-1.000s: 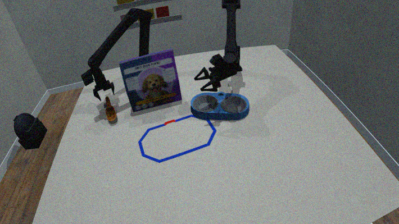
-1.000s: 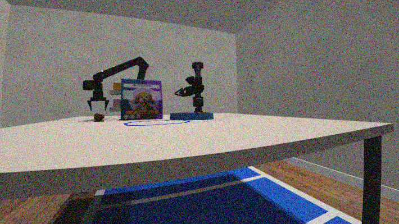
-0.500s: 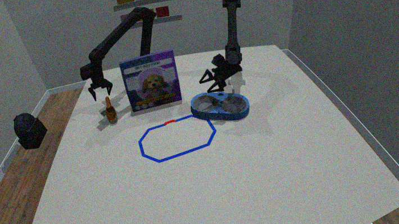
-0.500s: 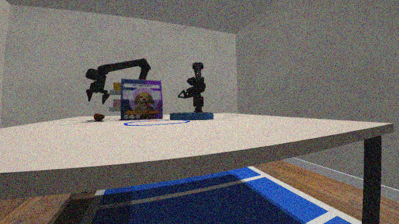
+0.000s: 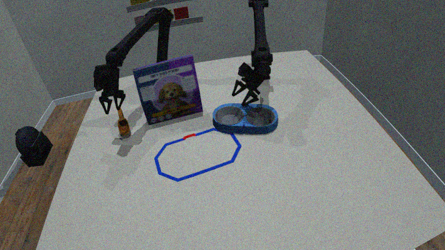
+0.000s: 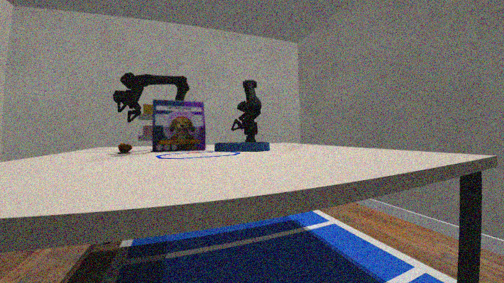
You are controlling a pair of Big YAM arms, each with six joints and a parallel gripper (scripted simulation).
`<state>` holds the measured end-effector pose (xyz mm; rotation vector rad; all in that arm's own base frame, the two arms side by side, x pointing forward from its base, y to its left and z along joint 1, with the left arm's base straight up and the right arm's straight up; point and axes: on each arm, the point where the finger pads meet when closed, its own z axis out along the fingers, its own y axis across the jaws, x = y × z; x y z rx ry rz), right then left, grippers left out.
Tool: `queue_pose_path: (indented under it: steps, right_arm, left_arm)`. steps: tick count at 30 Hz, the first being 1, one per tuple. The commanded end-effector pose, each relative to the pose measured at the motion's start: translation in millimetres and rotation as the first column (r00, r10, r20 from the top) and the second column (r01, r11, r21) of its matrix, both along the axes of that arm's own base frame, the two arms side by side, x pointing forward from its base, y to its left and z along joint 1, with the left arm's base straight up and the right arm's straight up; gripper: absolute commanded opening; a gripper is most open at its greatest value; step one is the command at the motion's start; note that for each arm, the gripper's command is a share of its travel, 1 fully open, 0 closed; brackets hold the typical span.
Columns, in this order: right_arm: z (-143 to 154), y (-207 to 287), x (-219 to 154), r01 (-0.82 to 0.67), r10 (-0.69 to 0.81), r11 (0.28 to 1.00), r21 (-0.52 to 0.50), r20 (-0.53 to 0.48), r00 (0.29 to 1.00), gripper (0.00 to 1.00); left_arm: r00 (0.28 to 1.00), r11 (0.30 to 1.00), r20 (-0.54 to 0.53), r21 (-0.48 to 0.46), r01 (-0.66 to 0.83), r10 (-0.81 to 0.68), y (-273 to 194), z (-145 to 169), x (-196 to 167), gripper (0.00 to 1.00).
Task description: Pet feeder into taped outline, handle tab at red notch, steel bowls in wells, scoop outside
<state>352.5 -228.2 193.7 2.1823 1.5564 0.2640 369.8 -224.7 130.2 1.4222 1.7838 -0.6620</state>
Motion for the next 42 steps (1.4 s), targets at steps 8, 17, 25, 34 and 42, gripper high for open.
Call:
queue_pose_path:
  steps: [8, 17, 25, 34, 42]
  right_arm:
    - [101.2, 91.0, 82.8, -0.468, 0.528, 0.819, -0.332, 0.117, 0.842, 1.00]
    - [134.6, 178.0, 85.3, -0.654, 0.768, 0.586, -0.480, 0.069, 0.637, 1.00]
    - [163.2, 265.6, 64.7, -0.739, 0.925, 0.298, -0.605, -0.007, 0.379, 1.00]
    - [174.1, 341.9, 24.1, -0.723, 0.988, -0.007, -0.691, -0.117, 0.102, 1.00]
    - [195.2, 411.2, -37.5, -0.573, 0.955, -0.297, -0.764, -0.235, -0.181, 1.00]
  left_arm:
    - [0.996, 0.964, -0.042, 0.251, 0.089, -0.081, 45.2, -0.9, -21.6, 1.00]
    - [0.983, 0.914, -0.097, 0.365, 0.179, -0.154, 42.6, -18.2, -38.0, 1.00]
    - [0.962, 0.796, -0.116, 0.542, 0.269, -0.246, 40.4, -31.5, -44.3, 0.37]
    - [0.915, 0.619, -0.155, 0.692, 0.370, -0.373, 41.2, -41.8, -51.3, 0.37]
    - [0.875, 0.471, -0.212, 0.775, 0.422, -0.436, 45.1, -50.6, -56.3, 0.37]
